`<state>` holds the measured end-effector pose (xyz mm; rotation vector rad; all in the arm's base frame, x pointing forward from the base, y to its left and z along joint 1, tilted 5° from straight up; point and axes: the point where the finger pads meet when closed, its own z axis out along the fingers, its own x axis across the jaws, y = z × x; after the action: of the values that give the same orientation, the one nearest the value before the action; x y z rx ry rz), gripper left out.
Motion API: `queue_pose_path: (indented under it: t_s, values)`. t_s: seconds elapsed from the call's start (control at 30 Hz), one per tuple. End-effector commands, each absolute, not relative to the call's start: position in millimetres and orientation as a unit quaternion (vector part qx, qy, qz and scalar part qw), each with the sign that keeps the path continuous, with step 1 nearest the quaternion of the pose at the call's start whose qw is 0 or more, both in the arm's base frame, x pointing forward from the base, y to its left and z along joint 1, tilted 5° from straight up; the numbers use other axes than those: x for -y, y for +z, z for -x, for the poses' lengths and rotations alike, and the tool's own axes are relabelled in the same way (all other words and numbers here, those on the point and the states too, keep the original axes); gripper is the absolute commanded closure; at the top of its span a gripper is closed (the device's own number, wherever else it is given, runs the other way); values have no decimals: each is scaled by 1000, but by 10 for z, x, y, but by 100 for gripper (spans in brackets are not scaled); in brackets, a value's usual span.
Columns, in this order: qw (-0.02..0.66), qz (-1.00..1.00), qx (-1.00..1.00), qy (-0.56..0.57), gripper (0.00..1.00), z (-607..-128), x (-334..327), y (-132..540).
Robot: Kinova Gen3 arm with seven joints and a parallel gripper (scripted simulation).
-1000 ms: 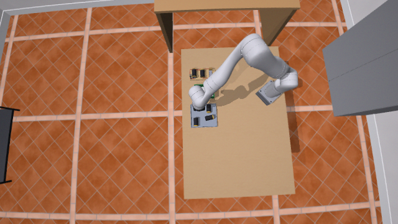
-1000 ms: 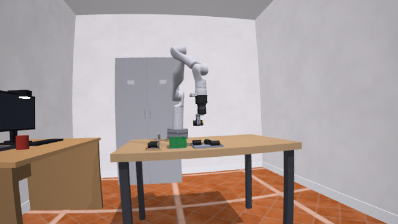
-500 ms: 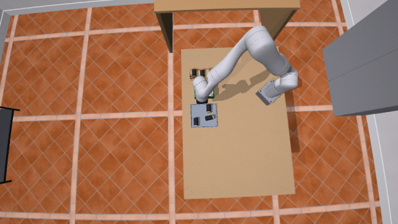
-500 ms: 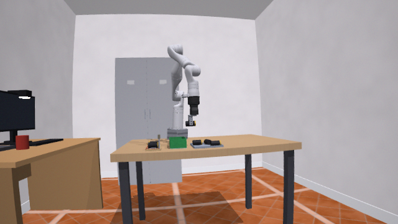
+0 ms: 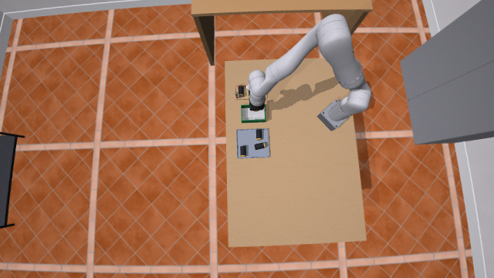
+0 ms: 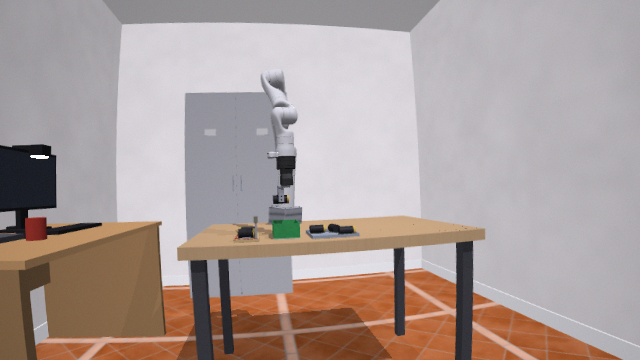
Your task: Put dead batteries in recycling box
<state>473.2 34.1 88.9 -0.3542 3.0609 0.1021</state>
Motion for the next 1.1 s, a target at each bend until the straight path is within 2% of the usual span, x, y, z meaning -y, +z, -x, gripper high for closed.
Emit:
queue_pose_path:
  t_s: [0.0,0.57,1.07]
  values:
    - [32,95,-994,32,43,-4711,37,906]
    - [32,95,-994,32,43,-4573,947,835]
    - [32,95,-994,32,43,-4547,1114,822]
